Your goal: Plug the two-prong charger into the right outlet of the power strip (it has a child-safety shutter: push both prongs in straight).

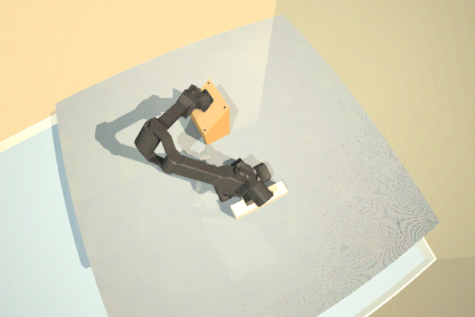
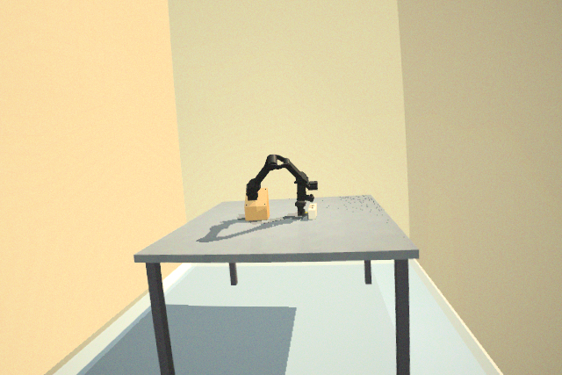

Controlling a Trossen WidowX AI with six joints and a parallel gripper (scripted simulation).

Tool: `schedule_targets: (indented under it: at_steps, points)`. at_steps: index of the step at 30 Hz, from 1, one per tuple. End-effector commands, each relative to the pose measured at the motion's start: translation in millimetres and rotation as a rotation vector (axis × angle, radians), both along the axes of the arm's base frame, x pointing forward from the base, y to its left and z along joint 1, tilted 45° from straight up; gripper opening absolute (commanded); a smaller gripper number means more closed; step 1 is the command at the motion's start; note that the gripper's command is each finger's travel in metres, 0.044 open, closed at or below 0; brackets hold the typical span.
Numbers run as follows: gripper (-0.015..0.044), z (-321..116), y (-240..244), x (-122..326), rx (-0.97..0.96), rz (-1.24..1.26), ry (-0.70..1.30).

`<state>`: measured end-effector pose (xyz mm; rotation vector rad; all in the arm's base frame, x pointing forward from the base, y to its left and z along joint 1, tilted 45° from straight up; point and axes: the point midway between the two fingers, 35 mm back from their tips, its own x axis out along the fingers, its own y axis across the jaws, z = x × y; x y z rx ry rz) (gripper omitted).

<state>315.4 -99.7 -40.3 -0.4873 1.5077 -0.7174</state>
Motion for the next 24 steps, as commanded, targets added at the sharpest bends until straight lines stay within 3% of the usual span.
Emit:
schedule_targets:
  at_steps: [1, 24]
  points:
    - [0.0, 1.0, -0.6, 1.2, -0.005, 0.002, 0.002]
    - [0.0, 1.8, -1.1, 7.0, -0.005, 0.002, 0.002]
